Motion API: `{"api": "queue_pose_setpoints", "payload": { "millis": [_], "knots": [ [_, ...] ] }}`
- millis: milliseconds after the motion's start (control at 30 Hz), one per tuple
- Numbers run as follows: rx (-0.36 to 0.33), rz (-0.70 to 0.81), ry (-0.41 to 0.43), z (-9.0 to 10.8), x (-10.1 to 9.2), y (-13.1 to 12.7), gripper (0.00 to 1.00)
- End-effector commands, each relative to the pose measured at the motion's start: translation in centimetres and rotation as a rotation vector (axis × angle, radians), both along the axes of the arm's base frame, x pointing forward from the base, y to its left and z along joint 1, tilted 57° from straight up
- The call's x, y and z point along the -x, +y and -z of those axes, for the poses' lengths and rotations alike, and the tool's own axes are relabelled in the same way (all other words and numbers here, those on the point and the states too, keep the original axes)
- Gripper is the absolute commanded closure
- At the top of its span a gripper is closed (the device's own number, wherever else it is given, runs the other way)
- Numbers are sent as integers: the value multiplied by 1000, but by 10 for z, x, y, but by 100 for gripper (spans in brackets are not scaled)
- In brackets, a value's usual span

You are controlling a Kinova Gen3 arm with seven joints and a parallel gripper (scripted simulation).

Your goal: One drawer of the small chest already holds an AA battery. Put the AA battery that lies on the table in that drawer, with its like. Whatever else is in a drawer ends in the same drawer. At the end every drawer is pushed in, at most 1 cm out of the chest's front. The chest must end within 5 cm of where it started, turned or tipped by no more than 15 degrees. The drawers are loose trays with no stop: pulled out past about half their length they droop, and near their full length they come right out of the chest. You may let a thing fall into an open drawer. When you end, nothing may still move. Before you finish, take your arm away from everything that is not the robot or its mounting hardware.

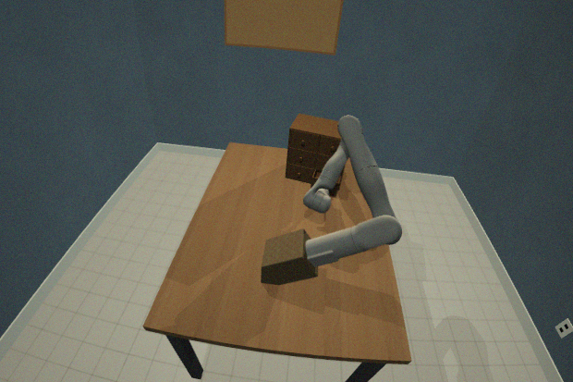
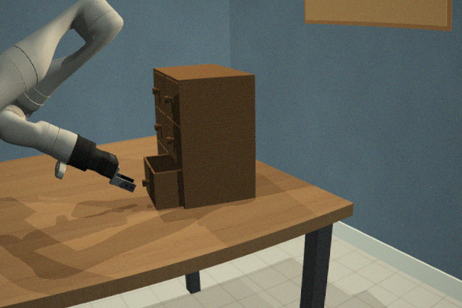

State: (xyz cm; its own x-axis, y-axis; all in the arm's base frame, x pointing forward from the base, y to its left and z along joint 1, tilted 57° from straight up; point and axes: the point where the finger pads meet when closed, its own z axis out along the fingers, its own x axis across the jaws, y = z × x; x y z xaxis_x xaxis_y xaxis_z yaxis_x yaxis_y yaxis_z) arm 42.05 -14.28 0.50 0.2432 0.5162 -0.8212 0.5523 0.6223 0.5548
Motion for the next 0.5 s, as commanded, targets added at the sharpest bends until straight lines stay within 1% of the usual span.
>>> {"api": "queue_pose_setpoints", "payload": {
  "millis": [0,467],
  "knots": [
    [-1,-1,-1,0,-1,1,33],
    [-1,-1,-1,-1,-5,0,33]
  ]
}}
